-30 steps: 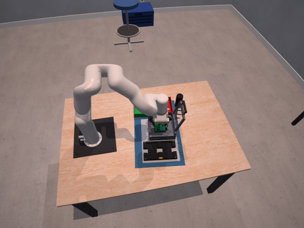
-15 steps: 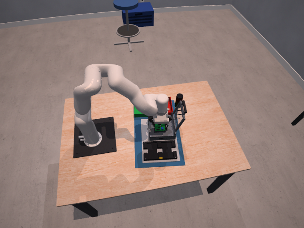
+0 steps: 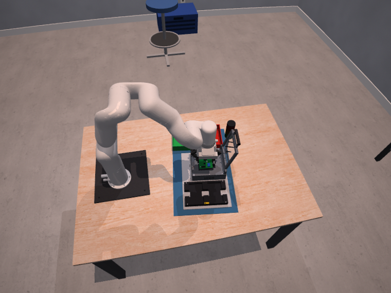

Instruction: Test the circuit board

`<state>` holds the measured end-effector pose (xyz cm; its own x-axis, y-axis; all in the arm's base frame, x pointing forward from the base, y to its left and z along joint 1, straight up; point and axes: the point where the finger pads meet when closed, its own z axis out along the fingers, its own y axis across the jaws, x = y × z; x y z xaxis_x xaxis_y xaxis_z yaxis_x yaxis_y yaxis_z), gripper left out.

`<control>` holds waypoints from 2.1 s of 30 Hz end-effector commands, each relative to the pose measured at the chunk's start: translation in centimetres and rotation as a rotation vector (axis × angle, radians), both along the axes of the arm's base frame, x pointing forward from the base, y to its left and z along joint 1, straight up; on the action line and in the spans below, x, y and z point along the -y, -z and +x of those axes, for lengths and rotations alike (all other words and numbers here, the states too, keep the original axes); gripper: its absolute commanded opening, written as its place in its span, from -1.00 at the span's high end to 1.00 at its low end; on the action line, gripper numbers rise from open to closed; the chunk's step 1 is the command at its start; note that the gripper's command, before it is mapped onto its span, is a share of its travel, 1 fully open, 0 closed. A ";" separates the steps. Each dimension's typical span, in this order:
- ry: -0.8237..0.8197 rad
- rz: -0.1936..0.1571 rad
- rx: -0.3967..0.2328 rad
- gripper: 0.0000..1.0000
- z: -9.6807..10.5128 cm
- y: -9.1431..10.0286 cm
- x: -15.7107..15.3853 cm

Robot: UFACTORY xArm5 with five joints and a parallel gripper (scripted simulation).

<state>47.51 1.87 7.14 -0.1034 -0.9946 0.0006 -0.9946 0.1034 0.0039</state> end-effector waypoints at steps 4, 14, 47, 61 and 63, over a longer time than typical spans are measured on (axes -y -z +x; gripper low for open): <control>0.000 0.000 0.005 -0.58 0.2 -0.1 0.0; 0.000 0.000 0.005 -0.58 0.2 0.2 0.0; 0.000 0.000 0.005 -1.00 0.2 0.2 0.0; 0.000 0.000 0.005 -1.00 0.2 0.1 0.0; 0.000 0.000 0.005 -1.00 0.2 -0.1 0.0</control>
<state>47.53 1.88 6.84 -0.1033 -0.9946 0.0005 -0.9946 0.1033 0.0033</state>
